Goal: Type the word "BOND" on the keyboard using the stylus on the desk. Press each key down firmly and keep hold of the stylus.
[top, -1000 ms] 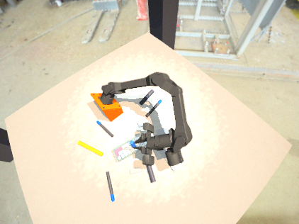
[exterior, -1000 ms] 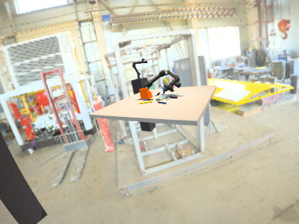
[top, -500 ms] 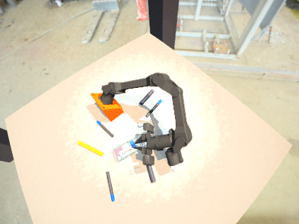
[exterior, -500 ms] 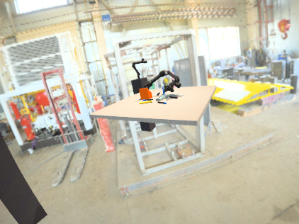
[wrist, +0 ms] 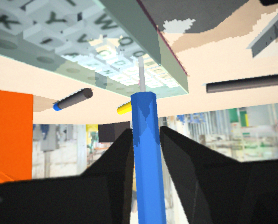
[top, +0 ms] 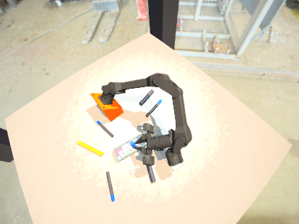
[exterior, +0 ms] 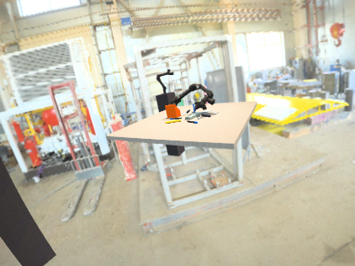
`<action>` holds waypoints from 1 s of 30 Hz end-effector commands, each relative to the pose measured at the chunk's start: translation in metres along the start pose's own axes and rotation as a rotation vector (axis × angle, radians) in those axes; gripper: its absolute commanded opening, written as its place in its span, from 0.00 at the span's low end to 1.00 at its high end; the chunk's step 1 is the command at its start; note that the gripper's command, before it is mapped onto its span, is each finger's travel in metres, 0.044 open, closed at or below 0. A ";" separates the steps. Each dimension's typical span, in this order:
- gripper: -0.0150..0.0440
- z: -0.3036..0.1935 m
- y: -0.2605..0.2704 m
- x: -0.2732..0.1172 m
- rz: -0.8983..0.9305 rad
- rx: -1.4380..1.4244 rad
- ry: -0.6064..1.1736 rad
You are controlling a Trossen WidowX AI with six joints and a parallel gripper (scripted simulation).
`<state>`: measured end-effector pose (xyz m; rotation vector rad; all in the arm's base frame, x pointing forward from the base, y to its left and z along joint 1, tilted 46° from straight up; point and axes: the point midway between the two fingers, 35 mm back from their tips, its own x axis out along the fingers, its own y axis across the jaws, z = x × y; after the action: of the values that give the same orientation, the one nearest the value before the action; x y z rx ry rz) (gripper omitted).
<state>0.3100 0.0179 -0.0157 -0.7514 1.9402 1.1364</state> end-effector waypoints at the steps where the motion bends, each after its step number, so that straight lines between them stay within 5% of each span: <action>1: 0.39 0.003 0.000 0.003 0.006 0.004 0.002; 30: 0.39 -0.029 0.001 -0.013 0.007 0.005 0.003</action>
<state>0.3068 0.0022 -0.0034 -0.7386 1.9569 1.1392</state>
